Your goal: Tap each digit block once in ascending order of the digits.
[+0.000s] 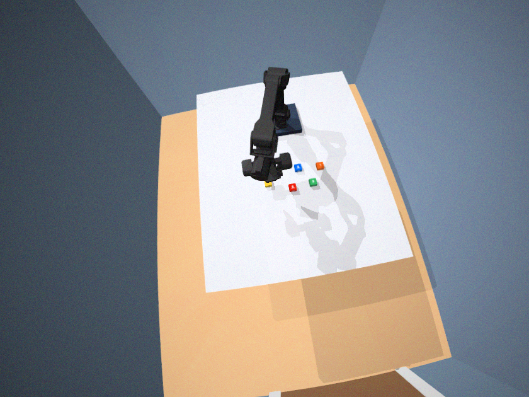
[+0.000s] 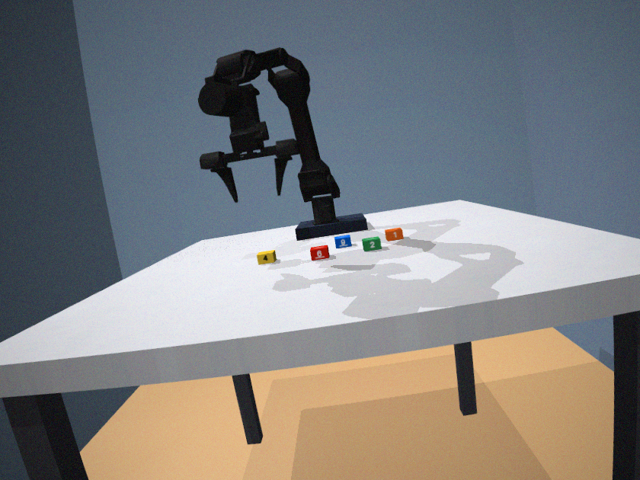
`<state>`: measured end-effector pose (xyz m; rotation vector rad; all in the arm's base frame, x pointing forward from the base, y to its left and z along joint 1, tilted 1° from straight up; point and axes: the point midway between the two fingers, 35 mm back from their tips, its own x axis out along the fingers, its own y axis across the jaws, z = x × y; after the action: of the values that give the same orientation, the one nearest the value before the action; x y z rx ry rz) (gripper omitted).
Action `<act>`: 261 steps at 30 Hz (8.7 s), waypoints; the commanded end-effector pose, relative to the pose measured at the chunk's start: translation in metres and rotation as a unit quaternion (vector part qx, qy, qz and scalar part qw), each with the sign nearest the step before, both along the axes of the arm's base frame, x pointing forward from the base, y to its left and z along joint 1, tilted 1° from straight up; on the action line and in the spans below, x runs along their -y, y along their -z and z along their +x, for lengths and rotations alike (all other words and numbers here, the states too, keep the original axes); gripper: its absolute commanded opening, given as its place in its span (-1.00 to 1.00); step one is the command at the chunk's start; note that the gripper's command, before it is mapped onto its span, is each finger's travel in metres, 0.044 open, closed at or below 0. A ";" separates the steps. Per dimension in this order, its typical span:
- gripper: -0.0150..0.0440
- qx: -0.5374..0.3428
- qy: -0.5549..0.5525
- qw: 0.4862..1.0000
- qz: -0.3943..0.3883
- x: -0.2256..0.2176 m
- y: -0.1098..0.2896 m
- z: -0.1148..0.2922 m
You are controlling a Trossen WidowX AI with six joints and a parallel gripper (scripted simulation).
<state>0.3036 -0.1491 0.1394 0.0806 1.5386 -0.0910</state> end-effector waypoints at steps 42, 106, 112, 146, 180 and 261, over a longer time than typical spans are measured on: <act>0.86 -0.002 0.005 1.000 0.010 -0.150 0.002 -0.047; 0.86 0.002 0.004 1.000 0.013 -0.201 -0.003 0.041; 0.86 0.002 0.005 1.000 0.012 -0.190 -0.003 0.043; 0.86 0.001 0.004 1.000 0.013 -0.194 -0.003 0.018; -0.42 -0.001 0.004 1.000 0.016 -0.258 0.080 -0.018; -0.42 0.002 0.004 1.000 0.013 -0.203 0.088 0.044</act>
<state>0.3489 0.0540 0.0589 0.1149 1.5291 -0.0810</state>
